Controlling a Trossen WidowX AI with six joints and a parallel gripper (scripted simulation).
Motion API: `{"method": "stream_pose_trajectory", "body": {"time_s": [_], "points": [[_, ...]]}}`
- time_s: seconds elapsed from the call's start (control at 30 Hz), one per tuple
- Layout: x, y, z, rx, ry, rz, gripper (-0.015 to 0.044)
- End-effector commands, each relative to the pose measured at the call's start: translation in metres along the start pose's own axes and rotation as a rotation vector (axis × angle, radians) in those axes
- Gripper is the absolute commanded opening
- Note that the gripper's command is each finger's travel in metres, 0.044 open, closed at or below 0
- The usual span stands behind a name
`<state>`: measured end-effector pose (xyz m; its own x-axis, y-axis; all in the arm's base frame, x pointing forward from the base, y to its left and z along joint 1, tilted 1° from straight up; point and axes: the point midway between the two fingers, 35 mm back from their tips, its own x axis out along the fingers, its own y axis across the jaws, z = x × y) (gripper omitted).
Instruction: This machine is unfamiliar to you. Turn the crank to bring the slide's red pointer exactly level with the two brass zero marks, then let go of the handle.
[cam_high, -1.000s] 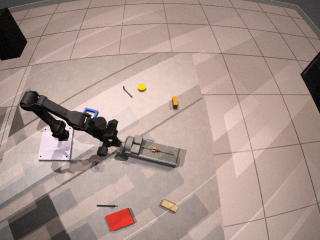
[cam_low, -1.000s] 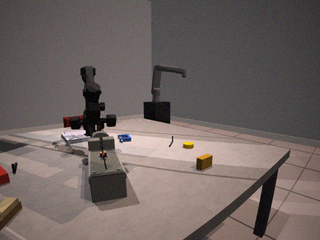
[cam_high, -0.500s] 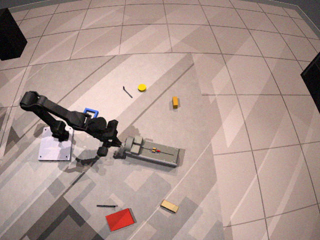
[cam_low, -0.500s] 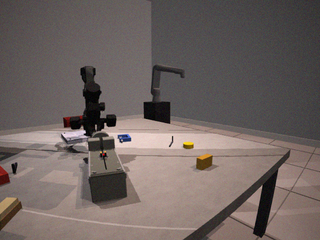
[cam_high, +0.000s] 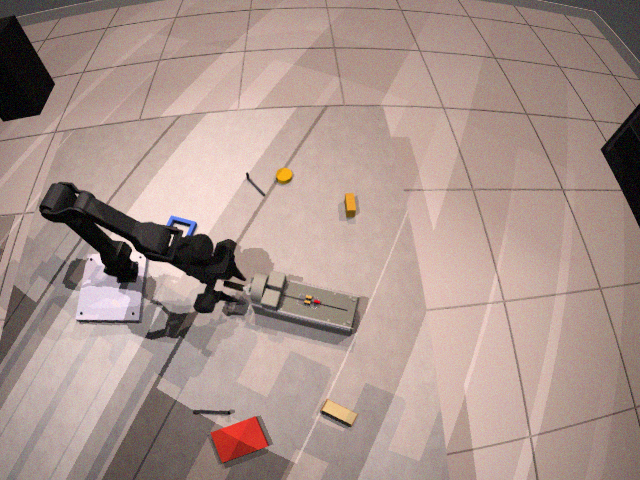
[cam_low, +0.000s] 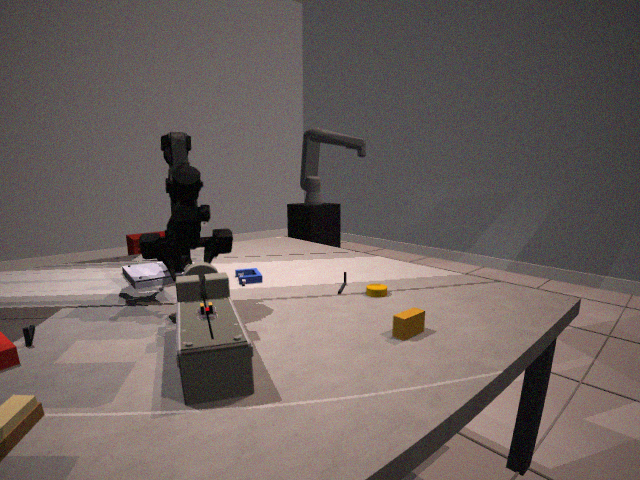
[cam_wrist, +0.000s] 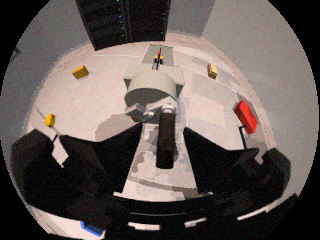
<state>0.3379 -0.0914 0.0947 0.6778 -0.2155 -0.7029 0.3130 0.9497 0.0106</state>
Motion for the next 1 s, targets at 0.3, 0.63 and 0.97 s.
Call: {"method": "stream_pose_trajectory", "body": {"time_s": [0.3,0.63,0.97], "points": [[-0.013,0.000,0.015,0.000,0.000,-0.001,0.0440],[-0.038,0.000,0.038,0.001,0.000,0.000,0.0440],[-0.074,-0.001,0.076,0.001,0.009,-0.003,0.0440]]}}
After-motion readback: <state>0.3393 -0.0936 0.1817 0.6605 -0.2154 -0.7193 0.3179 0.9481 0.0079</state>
